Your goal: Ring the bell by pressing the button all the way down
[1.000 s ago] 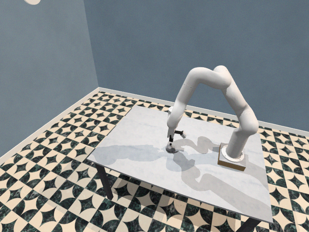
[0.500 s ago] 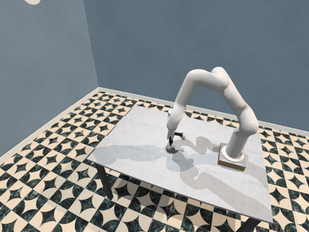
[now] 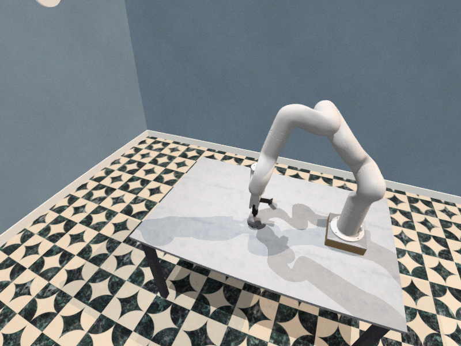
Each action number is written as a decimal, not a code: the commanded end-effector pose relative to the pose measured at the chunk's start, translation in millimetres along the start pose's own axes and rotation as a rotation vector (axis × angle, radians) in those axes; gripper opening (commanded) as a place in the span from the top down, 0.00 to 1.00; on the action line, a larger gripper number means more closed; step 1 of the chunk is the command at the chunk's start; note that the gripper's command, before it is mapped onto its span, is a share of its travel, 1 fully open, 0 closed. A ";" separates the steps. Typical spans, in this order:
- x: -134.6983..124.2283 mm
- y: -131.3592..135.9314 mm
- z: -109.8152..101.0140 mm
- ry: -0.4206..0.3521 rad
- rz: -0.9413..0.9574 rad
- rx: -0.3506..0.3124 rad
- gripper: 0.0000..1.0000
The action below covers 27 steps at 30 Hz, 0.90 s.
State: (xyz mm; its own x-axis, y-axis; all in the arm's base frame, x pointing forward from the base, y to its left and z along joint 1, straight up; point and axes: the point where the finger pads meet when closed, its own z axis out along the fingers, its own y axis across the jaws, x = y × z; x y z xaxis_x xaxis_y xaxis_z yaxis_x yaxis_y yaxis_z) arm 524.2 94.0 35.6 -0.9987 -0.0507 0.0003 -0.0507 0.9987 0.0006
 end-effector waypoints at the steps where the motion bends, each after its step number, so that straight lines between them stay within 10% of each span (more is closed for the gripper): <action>1: -0.9 0.1 -0.6 -0.002 0.000 0.000 1.00; 27: -0.9 0.1 9.4 -0.002 0.000 0.000 1.00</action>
State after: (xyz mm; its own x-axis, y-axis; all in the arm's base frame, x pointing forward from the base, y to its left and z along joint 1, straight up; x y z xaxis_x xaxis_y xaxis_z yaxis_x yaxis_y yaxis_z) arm 524.1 94.0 26.0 -0.9987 -0.0507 0.0006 -0.0507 0.9987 0.0006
